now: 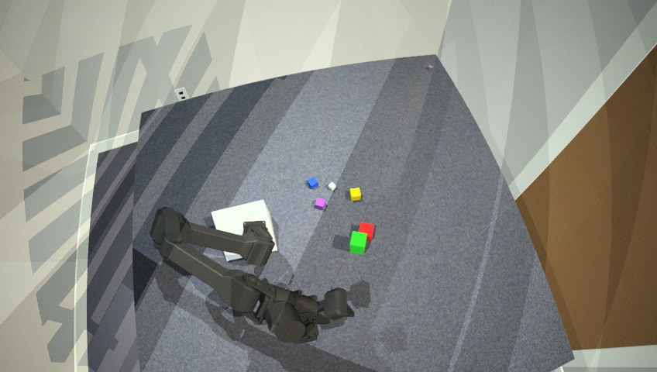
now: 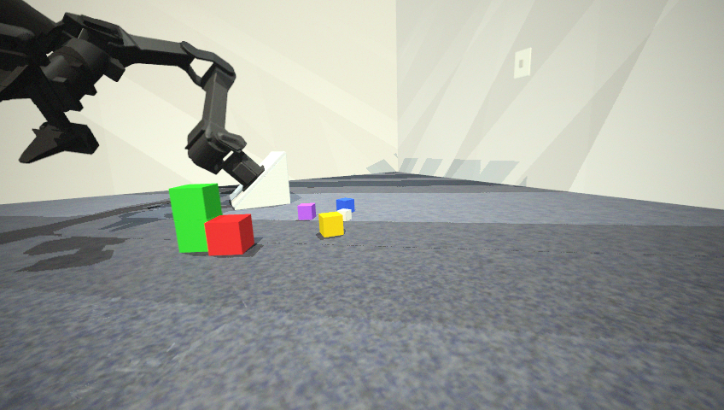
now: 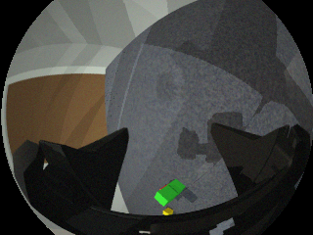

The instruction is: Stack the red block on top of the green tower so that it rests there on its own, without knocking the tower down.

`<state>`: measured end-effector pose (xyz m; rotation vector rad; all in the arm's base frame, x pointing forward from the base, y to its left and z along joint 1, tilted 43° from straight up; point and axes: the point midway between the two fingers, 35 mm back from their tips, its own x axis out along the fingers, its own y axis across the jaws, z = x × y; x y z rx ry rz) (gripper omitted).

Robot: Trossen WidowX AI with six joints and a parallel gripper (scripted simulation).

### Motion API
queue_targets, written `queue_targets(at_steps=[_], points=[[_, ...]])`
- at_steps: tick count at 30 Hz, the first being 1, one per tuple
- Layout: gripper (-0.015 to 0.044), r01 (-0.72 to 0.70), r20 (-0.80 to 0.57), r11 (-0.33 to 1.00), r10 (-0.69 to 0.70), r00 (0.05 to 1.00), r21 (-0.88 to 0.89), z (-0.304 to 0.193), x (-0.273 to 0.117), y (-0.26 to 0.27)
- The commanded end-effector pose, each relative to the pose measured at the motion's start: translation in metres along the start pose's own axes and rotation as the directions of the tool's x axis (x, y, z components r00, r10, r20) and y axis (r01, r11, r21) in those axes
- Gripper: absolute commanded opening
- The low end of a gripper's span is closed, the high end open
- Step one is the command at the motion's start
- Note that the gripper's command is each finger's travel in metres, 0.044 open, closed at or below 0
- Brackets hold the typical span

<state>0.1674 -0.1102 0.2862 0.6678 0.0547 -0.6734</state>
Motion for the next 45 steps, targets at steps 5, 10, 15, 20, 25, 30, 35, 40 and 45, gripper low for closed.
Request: queue_targets(at_steps=[5, 10, 15, 20, 25, 30, 35, 40, 45], points=[[0.044, 0.007, -0.05, 0.998, -0.01, 0.999, -0.063, -0.006, 0.007, 0.004], [0.044, 0.0, -0.164, 0.976, -0.037, 0.986, -0.219, -0.021, 0.023, 0.014], [0.044, -0.009, -0.267, 0.925, -0.101, 0.959, -0.38, -0.038, 0.037, 0.021], [0.044, -0.05, -0.354, 0.842, -0.171, 0.92, -0.537, -0.057, 0.048, 0.028], [0.044, -0.127, -0.426, 0.724, -0.247, 0.871, -0.678, -0.079, 0.057, 0.035], [0.044, -0.228, -0.474, 0.573, -0.327, 0.818, -0.787, -0.103, 0.063, 0.042], [0.044, -0.335, -0.509, 0.429, -0.399, 0.763, -0.839, -0.13, 0.067, 0.05], [0.044, -0.442, -0.519, 0.273, -0.471, 0.713, -0.854, -0.157, 0.068, 0.056], [0.044, -0.551, -0.491, 0.062, -0.546, 0.679, -0.832, -0.178, 0.068, 0.063]])
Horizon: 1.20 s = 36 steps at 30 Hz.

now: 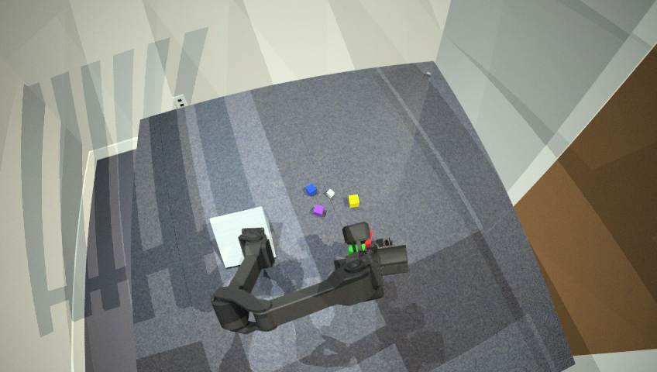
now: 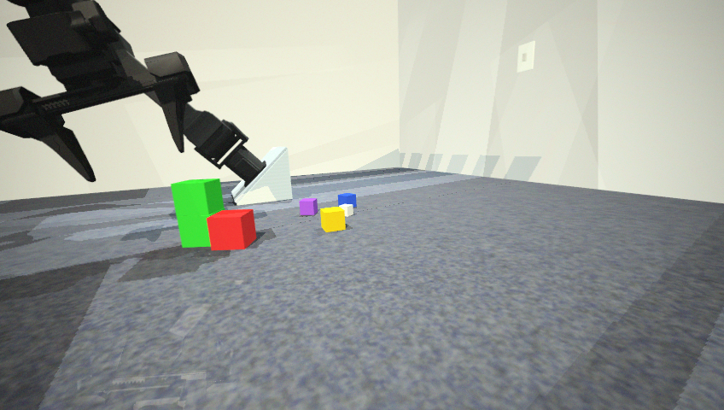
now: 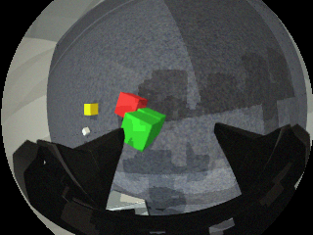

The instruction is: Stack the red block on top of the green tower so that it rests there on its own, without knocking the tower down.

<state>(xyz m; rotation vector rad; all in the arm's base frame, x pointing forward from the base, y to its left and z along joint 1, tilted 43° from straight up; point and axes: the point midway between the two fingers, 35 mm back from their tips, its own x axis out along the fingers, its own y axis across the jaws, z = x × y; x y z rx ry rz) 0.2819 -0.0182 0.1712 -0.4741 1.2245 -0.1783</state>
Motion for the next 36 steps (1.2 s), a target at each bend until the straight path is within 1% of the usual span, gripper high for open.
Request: queue_targets(at_steps=[1, 5, 9, 15, 18, 20, 30, 36], points=[[0.044, 0.009, -0.071, 0.978, -0.025, 0.997, -0.208, 0.006, 0.006, 0.018], [0.044, 0.005, -0.129, 0.916, -0.062, 0.99, -0.401, 0.012, 0.012, 0.035], [0.044, -0.01, -0.175, 0.814, -0.112, 0.978, -0.58, 0.017, 0.016, 0.051], [0.044, -0.057, -0.22, 0.597, -0.204, 0.954, -0.8, 0.023, 0.022, 0.076], [0.044, -0.09, -0.23, 0.465, -0.255, 0.939, -0.881, 0.026, 0.025, 0.09], [0.044, -0.106, -0.232, 0.405, -0.277, 0.932, -0.908, 0.028, 0.026, 0.096], [0.044, -0.108, -0.232, 0.397, -0.28, 0.931, -0.911, 0.026, 0.028, 0.099], [0.044, -0.107, -0.231, 0.397, -0.28, 0.932, -0.911, 0.02, 0.054, 0.091]])
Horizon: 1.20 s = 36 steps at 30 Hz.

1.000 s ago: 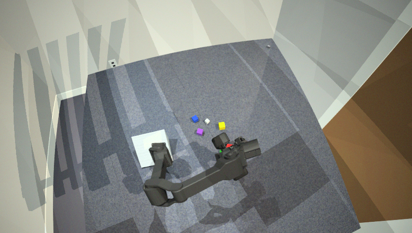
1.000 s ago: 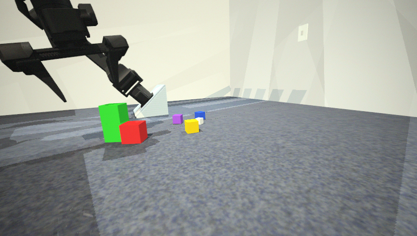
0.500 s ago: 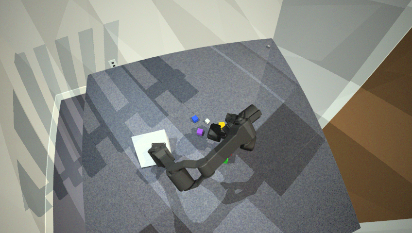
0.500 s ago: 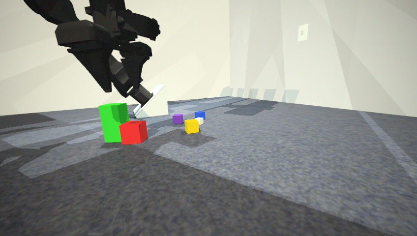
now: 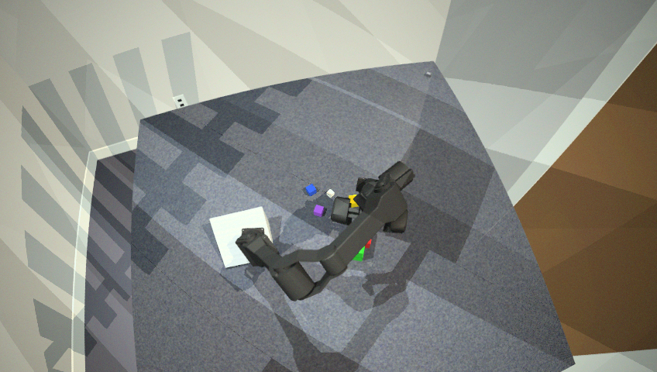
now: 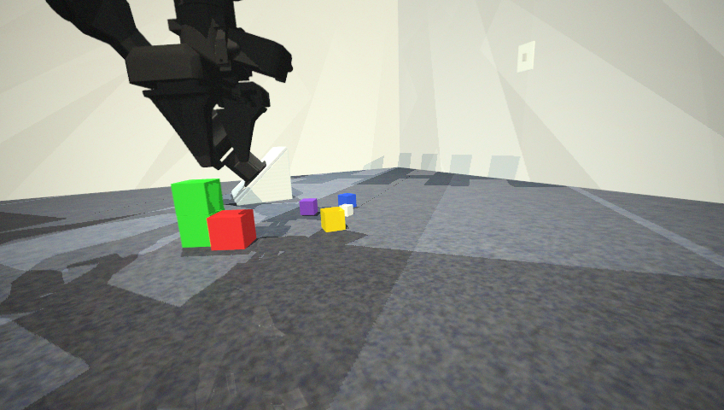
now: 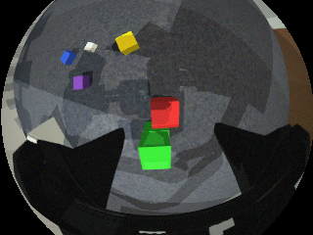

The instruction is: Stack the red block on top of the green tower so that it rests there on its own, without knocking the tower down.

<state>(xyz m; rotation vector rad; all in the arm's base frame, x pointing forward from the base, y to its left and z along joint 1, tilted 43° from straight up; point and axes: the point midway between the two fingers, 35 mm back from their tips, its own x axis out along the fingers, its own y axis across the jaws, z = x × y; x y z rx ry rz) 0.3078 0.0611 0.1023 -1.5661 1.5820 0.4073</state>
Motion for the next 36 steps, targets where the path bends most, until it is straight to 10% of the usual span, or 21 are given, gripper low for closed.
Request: queue_targets(at_steps=[1, 36], points=[[0.044, -0.008, -0.013, 1.0, 0.008, 1.0, -0.006, -0.003, 0.026, 0.001], [0.044, -0.006, -0.016, 1.0, 0.006, 1.0, -0.005, -0.004, 0.082, 0.001]])
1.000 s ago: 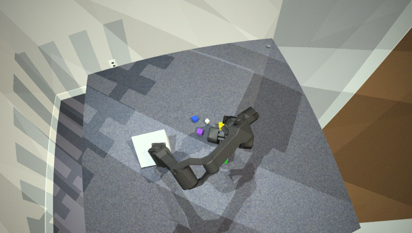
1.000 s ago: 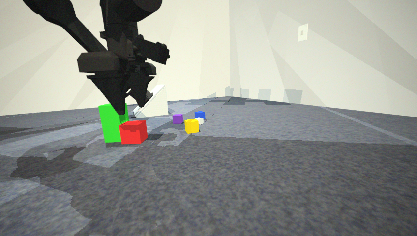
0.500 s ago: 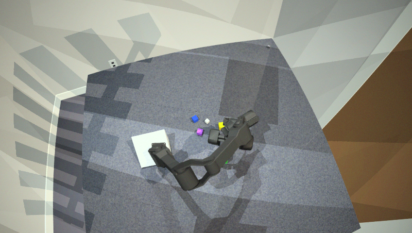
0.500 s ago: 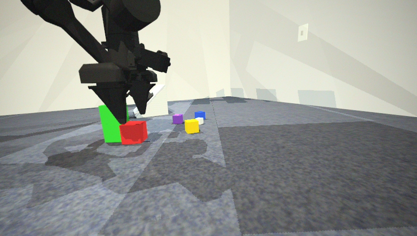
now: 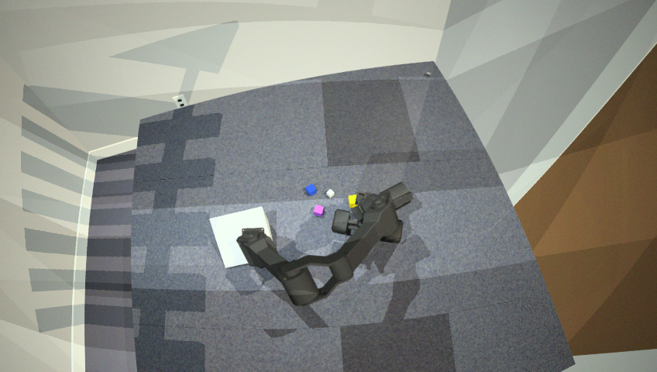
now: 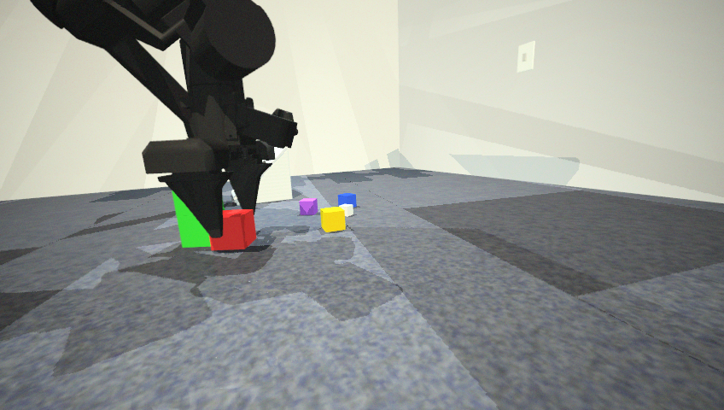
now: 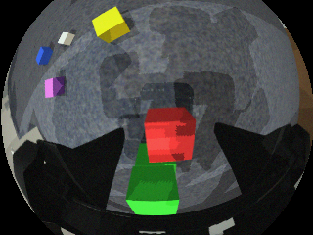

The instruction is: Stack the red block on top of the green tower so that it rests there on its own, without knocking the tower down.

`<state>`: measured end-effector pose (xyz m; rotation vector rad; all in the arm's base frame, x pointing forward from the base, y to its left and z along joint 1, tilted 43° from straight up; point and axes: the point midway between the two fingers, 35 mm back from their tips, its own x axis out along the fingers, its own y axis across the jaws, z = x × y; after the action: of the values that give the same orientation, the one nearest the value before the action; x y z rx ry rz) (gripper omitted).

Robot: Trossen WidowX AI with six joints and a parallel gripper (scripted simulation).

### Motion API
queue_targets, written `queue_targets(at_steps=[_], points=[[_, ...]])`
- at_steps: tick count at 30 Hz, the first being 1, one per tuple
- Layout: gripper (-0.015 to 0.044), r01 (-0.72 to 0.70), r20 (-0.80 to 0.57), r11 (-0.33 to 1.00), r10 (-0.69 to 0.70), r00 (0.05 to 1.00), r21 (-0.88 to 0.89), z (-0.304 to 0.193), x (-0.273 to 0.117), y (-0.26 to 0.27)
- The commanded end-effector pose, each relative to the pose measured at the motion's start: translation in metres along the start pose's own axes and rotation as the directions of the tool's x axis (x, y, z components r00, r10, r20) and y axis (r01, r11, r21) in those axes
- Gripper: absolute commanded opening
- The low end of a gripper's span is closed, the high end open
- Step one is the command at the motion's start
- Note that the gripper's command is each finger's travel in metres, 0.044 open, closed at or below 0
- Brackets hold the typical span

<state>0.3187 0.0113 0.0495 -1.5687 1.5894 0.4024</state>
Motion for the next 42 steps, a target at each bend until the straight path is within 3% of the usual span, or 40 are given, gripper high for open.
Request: queue_targets(at_steps=[1, 24, 33, 42], points=[[0.044, -0.004, -0.008, 1.0, 0.004, 1.0, -0.005, -0.0021, 0.0098, 0.0017], [0.044, -0.004, -0.009, 1.0, 0.004, 1.0, -0.005, -0.0026, 0.0158, 0.0021], [0.0204, -0.004, -0.009, 1.0, 0.004, 1.0, -0.005, -0.0026, 0.0158, 0.0021], [0.0144, -0.004, -0.009, 1.0, 0.004, 1.0, -0.005, -0.0026, 0.0158, 0.0021]])
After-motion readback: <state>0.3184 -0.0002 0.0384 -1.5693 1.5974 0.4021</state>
